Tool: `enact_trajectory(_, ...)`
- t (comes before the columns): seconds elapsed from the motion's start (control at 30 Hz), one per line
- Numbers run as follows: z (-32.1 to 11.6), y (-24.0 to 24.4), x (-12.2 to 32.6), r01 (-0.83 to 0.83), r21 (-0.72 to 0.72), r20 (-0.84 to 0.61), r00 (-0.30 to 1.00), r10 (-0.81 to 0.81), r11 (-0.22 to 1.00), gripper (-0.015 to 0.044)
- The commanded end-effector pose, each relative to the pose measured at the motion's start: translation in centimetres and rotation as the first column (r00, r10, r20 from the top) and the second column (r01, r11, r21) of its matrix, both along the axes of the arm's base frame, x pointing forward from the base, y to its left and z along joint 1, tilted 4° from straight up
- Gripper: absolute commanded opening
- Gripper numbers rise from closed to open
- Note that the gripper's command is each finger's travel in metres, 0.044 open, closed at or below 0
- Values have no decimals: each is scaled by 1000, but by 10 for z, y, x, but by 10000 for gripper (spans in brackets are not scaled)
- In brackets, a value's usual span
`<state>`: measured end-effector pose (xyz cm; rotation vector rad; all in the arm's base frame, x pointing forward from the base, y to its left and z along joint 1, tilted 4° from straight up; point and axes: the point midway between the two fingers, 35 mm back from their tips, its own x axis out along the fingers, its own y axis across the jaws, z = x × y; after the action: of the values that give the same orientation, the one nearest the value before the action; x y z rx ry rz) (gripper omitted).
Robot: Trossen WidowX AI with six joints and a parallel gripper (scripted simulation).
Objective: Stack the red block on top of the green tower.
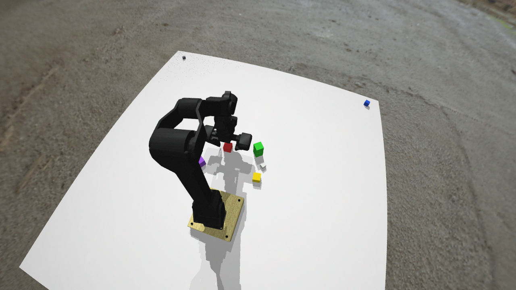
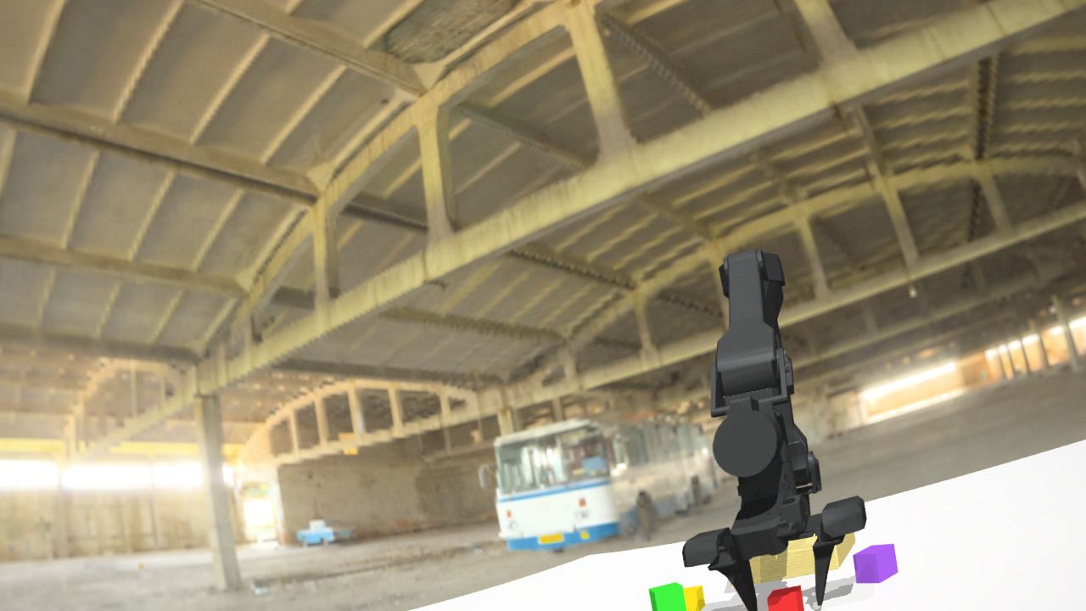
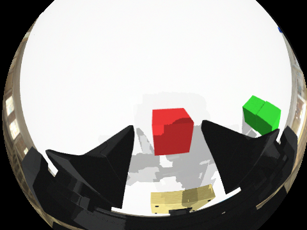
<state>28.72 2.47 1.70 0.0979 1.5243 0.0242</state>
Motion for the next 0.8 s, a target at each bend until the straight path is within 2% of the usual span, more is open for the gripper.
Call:
enact_trajectory(0.0, 0, 0, 0, 5, -2, 0, 1000, -5, 1000, 256)
enact_trajectory(0.13, 0, 0, 0, 5, -2, 0, 1000, -5, 1000, 151)
enact_trajectory(0.4, 0, 0, 0, 5, -2, 0, 1000, -5, 1000, 98)
enact_trajectory(0.53, 10, -1, 0, 5, -2, 1, 1000, -5, 1000, 0)
enact_trajectory(0.77, 49, -4, -2, 5, -2, 1, 1000, -5, 1000, 0)
